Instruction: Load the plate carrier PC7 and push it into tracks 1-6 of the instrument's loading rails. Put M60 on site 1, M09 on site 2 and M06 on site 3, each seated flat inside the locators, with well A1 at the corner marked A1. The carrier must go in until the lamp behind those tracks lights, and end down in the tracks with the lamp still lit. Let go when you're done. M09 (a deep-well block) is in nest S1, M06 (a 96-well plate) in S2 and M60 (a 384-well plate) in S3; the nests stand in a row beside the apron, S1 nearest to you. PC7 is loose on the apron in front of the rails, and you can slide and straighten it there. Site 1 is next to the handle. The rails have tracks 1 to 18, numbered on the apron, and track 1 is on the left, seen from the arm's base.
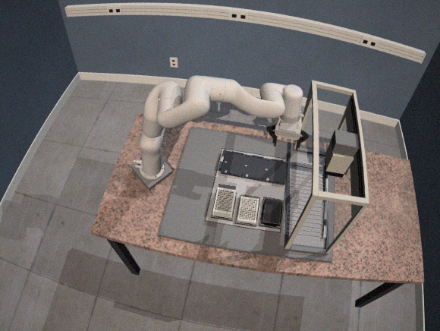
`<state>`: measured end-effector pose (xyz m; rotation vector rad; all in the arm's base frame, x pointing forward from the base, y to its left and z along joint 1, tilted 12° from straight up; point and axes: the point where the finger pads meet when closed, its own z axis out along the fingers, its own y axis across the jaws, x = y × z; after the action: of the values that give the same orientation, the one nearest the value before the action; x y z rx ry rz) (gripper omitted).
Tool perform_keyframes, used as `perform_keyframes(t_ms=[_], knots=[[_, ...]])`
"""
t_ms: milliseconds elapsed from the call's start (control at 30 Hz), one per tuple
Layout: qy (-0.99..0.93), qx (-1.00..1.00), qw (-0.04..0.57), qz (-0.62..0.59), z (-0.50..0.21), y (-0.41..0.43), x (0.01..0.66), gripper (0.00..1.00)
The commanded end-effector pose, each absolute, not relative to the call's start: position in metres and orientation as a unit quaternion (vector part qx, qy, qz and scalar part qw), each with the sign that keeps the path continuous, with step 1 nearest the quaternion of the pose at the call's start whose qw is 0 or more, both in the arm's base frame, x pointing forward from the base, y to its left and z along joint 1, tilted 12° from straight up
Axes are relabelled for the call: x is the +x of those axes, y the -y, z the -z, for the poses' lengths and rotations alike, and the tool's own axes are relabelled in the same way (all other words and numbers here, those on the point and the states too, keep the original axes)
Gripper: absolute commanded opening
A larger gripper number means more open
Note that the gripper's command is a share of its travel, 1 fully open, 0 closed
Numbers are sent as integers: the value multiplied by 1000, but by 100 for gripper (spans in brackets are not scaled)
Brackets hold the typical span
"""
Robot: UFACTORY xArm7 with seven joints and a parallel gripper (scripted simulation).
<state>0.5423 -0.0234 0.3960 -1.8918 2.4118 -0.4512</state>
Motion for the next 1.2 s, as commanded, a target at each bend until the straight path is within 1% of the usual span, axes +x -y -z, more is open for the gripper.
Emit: perform_keyframes(t_ms=[0, 533, 1167], knots=[[-778, -610, 23, 147, -398, 23, 543, 100], [-778, -610, 23, 147, -398, 23, 543, 100], [-764, -630, 8, 138, -343, 78, 529, 100]])
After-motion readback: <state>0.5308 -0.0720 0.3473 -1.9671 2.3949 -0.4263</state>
